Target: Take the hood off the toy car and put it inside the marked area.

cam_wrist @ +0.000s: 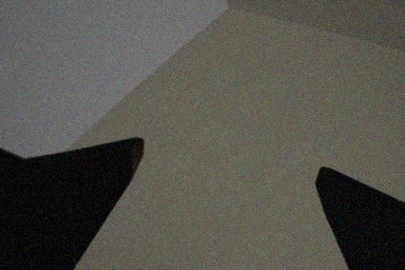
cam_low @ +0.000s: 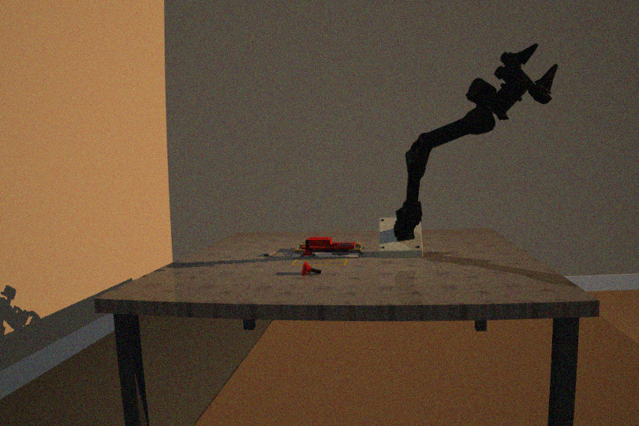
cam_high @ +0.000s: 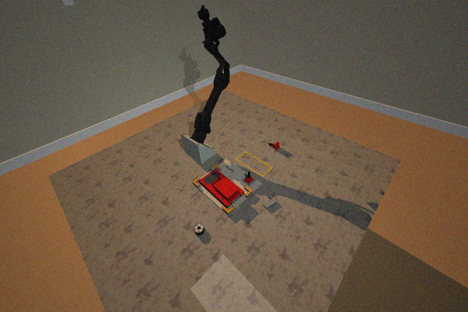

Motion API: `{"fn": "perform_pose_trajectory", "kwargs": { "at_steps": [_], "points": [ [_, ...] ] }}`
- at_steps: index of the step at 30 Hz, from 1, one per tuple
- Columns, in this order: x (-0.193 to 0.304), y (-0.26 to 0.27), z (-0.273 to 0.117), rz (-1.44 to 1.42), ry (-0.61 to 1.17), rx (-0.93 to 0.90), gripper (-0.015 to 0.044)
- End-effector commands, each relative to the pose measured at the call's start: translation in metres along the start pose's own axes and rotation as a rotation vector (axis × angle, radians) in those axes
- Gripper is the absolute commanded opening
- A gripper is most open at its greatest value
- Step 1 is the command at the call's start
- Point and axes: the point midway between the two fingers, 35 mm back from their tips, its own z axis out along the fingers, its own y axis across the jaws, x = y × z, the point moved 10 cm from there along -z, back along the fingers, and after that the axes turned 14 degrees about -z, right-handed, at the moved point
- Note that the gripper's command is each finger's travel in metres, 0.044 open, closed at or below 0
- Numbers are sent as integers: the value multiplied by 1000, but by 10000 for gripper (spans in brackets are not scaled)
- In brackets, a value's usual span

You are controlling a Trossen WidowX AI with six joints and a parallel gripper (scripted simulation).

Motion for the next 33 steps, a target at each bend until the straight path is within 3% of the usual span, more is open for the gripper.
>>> {"fn": "perform_pose_trajectory", "kwargs": {
  "at_steps": [1, 33],
  "points": [
    [0, 0, 0, -2, 1, 1, 440],
    [-1, -165, -57, -520, 308, 350, 440]
  ]
}}
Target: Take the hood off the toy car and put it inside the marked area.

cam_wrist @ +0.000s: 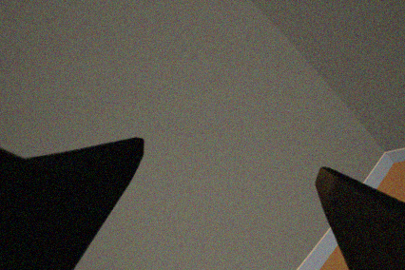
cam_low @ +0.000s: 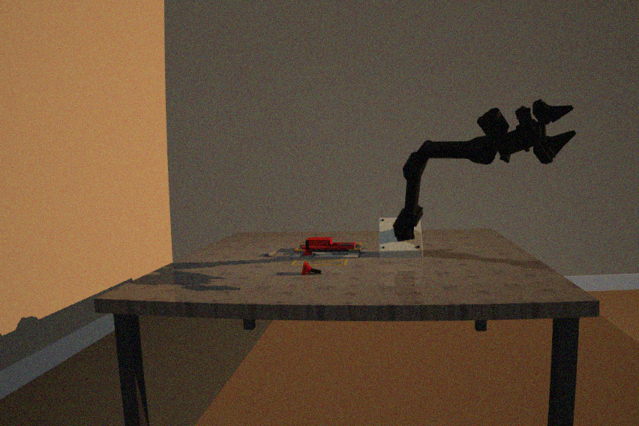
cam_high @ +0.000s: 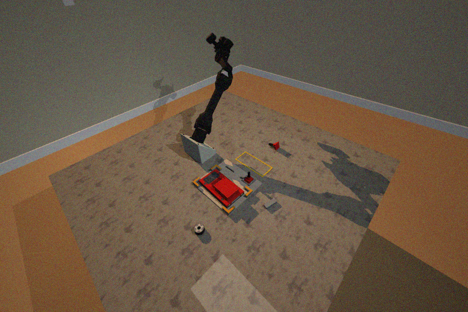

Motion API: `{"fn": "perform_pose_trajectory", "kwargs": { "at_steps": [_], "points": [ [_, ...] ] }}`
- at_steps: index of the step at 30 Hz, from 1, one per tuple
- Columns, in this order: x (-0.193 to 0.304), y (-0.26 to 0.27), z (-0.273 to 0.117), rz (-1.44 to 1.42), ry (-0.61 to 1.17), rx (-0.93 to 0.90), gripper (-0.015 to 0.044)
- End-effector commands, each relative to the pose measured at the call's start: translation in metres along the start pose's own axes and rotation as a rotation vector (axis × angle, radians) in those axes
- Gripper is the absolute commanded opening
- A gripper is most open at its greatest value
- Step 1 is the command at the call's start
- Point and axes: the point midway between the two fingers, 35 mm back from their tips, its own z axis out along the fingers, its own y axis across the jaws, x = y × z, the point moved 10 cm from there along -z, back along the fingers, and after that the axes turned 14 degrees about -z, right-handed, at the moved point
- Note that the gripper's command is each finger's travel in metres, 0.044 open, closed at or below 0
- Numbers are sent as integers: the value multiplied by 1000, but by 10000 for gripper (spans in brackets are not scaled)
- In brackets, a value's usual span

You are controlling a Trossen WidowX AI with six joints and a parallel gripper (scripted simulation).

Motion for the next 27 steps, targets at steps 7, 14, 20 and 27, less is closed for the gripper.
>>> {"fn": "perform_pose_trajectory", "kwargs": {
  "at_steps": [7, 14, 20, 27],
  "points": [
    [19, -66, -17, -177, 131, 139, 440],
    [26, -111, -36, -284, 224, 239, 440],
    [29, -149, -57, -367, 307, 327, 440],
    [28, -190, -86, -455, 405, 432, 440]
  ]
}}
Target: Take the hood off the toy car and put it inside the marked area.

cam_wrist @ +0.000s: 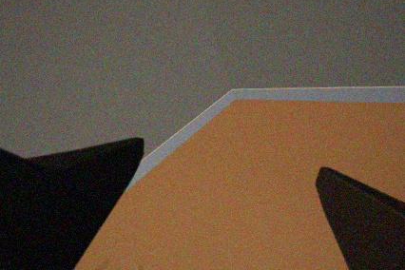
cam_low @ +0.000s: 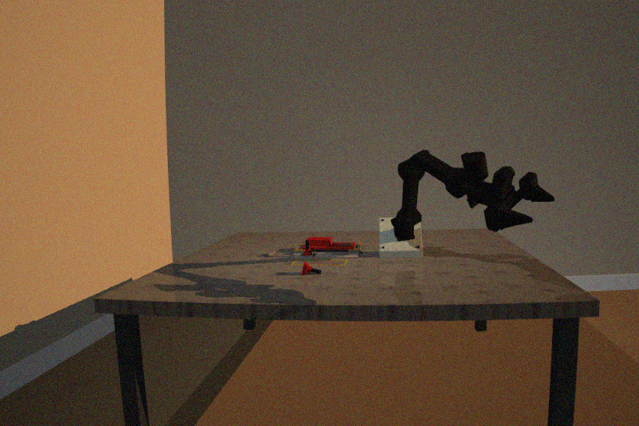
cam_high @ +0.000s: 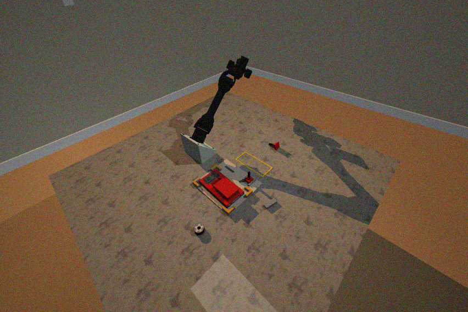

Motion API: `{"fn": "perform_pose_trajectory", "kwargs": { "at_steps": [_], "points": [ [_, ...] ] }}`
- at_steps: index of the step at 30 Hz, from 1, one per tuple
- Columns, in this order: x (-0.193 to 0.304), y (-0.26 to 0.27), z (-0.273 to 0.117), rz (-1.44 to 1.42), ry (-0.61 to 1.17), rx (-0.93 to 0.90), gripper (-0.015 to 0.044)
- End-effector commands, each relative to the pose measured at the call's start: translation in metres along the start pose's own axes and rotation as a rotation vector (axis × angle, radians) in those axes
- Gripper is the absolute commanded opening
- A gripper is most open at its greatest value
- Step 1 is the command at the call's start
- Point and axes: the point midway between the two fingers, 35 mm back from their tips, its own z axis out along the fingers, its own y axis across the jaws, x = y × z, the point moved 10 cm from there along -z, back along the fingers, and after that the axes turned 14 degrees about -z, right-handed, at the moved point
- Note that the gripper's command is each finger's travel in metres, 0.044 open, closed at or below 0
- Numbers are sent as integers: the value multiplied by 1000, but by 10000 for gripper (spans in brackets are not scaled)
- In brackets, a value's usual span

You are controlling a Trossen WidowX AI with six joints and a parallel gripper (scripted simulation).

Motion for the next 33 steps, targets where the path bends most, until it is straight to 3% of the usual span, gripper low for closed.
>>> {"fn": "perform_pose_trajectory", "kwargs": {
  "at_steps": [1, 16, 33],
  "points": [
    [16, -29, -7, -62, 70, 61, 440],
    [56, -124, -51, -215, 303, 275, 440],
    [86, -217, -135, -296, 581, 517, 440]
  ]
}}
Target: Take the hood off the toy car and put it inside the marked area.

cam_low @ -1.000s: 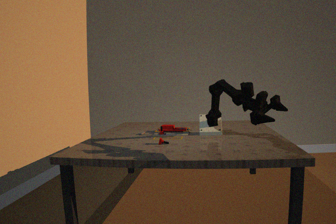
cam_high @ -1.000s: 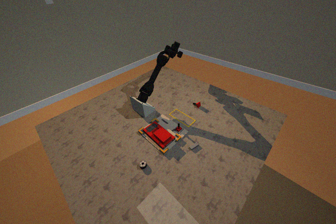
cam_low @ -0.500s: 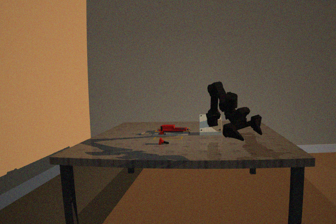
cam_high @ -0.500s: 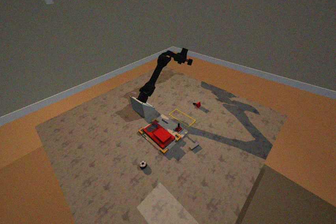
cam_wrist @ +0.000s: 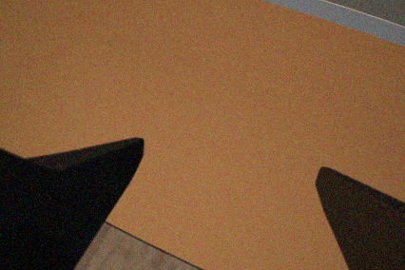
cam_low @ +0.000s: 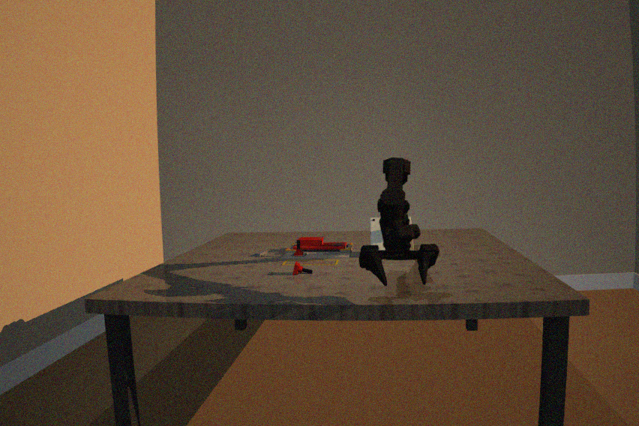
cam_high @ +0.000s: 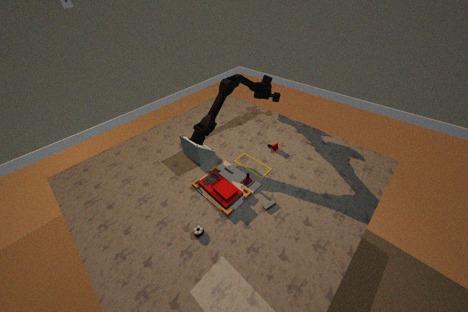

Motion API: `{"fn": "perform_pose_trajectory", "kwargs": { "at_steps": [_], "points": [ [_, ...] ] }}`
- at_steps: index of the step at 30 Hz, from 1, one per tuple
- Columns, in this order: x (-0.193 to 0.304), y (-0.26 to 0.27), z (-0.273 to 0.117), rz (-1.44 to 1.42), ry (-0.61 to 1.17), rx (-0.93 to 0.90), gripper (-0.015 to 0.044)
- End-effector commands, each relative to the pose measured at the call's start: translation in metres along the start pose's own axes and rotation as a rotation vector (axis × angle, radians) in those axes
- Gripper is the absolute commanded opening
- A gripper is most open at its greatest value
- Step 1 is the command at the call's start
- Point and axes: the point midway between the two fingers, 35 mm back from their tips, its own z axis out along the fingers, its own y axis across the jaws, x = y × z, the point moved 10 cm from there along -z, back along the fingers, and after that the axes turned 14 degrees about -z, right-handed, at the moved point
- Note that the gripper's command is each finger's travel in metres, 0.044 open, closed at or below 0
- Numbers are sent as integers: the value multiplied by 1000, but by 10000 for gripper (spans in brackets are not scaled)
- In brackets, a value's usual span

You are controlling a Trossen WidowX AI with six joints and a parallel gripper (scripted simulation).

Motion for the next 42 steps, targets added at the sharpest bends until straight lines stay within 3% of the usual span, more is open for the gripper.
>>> {"fn": "perform_pose_trajectory", "kwargs": {
  "at_steps": [1, 19, 27, 42],
  "points": [
    [26, -25, -5, -7, 92, 50, 440],
    [121, -126, -60, 45, 449, 281, 440],
    [157, -161, -98, 12, 586, 363, 440],
    [243, -211, -189, 201, 865, 414, 440]
  ]
}}
